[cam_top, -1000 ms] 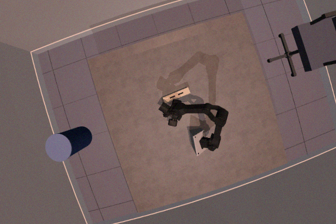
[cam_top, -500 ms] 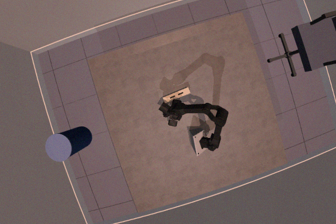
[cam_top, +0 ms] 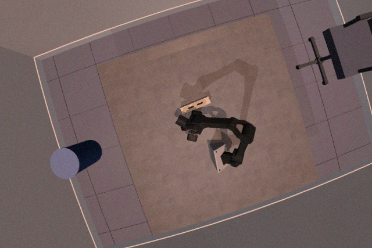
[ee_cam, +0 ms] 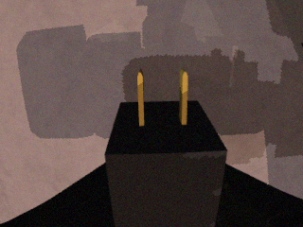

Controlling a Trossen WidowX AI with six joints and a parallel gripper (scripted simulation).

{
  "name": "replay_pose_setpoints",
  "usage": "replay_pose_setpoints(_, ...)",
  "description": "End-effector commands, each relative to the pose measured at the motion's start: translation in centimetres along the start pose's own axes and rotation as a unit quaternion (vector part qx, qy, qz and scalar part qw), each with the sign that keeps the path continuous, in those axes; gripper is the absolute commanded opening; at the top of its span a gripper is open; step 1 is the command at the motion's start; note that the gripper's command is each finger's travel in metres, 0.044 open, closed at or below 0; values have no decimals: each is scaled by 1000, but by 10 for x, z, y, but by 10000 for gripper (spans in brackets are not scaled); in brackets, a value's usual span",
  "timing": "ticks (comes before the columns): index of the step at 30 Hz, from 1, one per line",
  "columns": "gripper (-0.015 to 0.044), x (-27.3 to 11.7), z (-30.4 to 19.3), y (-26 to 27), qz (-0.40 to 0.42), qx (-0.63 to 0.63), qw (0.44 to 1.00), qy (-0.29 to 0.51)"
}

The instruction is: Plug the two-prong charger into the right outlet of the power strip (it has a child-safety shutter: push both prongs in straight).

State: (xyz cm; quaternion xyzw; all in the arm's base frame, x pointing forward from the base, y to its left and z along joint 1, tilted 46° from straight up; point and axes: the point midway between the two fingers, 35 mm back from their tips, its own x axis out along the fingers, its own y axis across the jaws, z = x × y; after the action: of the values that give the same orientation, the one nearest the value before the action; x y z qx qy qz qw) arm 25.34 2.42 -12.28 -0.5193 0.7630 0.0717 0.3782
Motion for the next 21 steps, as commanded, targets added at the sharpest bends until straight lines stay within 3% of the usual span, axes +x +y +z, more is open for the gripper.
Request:
replay_pose_setpoints(1, 0, -18, -3, 0, 0, 3, 1000, -3)
replay_pose_setpoints(21, 0, 2, -28, -20, 14, 188, 982, -10)
